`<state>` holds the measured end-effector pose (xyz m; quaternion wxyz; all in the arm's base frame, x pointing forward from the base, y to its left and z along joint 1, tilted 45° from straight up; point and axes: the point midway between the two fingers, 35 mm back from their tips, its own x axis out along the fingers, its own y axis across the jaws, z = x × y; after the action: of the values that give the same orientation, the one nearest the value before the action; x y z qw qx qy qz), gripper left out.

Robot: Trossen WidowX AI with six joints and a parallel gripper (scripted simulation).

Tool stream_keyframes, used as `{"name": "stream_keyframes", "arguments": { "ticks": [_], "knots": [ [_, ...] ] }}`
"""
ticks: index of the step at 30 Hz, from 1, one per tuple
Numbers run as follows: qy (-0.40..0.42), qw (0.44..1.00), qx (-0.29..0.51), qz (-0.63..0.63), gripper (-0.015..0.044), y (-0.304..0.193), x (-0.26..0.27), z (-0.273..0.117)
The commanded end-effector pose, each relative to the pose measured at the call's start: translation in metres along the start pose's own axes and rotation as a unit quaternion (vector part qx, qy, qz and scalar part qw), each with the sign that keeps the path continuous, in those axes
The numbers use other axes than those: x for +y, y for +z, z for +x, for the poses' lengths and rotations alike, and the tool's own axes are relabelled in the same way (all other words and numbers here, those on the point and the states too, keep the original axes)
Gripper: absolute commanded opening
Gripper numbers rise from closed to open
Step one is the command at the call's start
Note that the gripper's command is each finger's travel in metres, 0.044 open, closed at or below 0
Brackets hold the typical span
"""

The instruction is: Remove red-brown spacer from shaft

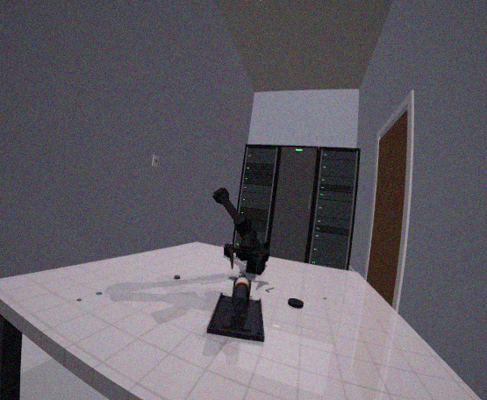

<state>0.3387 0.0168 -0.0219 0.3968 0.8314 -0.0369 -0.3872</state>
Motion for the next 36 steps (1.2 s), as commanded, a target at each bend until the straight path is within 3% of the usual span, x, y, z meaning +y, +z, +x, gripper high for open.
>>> {"name": "stream_keyframes", "arguments": {
  "ticks": [1, 19, 36],
  "knots": [
    [-0.003, 1.0, 0.001, 0.001, 0.044, 0.0, -0.001, 0.0],
    [-0.003, 1.0, 0.001, 0.001, 0.044, 0.0, -0.001, 0.001],
    [-0.003, 1.0, 0.001, 0.001, 0.044, -0.001, -0.001, 0.027]
  ]
}}
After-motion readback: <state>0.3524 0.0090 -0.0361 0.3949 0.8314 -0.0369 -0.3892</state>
